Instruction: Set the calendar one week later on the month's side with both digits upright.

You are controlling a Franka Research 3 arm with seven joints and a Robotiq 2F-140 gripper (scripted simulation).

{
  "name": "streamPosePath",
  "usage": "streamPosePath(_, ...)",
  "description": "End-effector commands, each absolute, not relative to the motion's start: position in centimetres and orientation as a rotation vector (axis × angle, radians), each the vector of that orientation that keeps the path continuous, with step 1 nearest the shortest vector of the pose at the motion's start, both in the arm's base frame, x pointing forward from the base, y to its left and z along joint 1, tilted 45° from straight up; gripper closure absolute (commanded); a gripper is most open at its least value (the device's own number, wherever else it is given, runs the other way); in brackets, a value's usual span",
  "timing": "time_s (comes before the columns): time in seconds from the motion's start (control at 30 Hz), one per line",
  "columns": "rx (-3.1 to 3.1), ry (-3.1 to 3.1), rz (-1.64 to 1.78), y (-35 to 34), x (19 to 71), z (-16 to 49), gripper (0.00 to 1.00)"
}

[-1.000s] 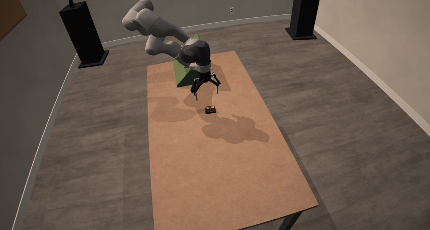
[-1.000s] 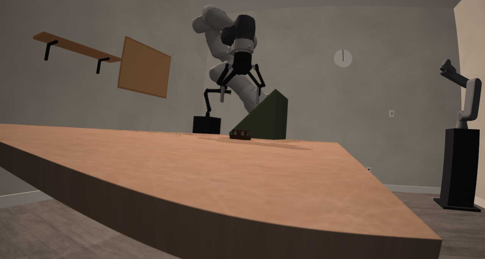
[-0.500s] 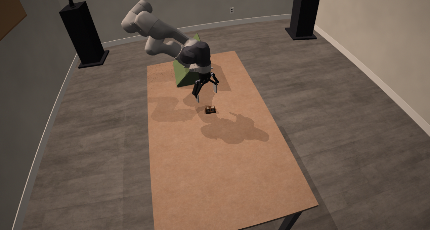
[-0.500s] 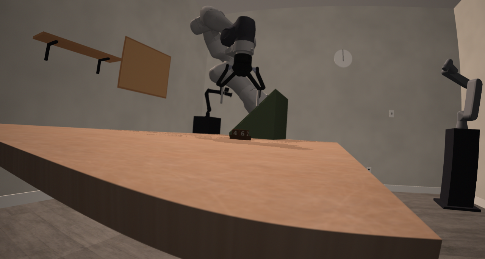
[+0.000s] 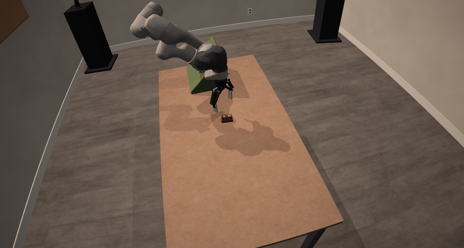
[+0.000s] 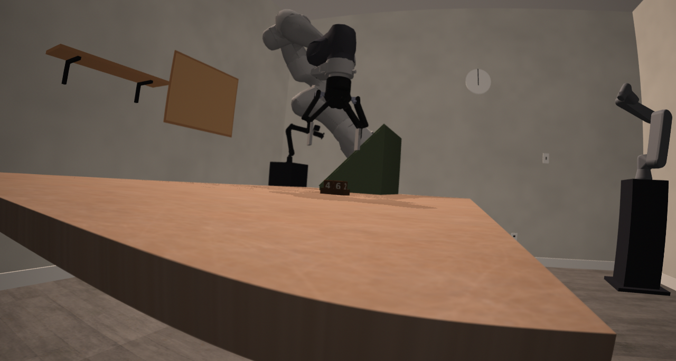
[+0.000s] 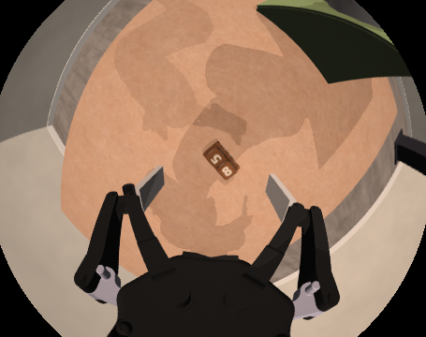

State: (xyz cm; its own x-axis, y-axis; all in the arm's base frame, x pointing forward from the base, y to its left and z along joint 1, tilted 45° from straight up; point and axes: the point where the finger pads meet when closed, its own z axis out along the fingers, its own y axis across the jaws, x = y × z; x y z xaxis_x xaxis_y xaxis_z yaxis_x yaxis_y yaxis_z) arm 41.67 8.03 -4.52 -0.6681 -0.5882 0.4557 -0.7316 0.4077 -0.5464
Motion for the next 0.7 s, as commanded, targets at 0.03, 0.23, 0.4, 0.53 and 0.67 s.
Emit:
streamPosePath(0.03, 1.369, -2.297, 1.048, 7.89, 41.92, -4.43, 0.00)
streamPosePath(0.23, 1.470, -2.201, 1.015, 7.75, 41.94, -4.60, 0.00)
streamPosePath(0.4, 1.520, -2.151, 0.998, 7.68, 41.96, -4.68, 0.00)
streamPosePath(0.53, 1.608, -2.056, 0.965, 7.56, 41.98, -4.83, 0.00)
streamPosePath(0.67, 1.667, -1.988, 0.941, 7.47, 41.99, -4.94, 0.00)
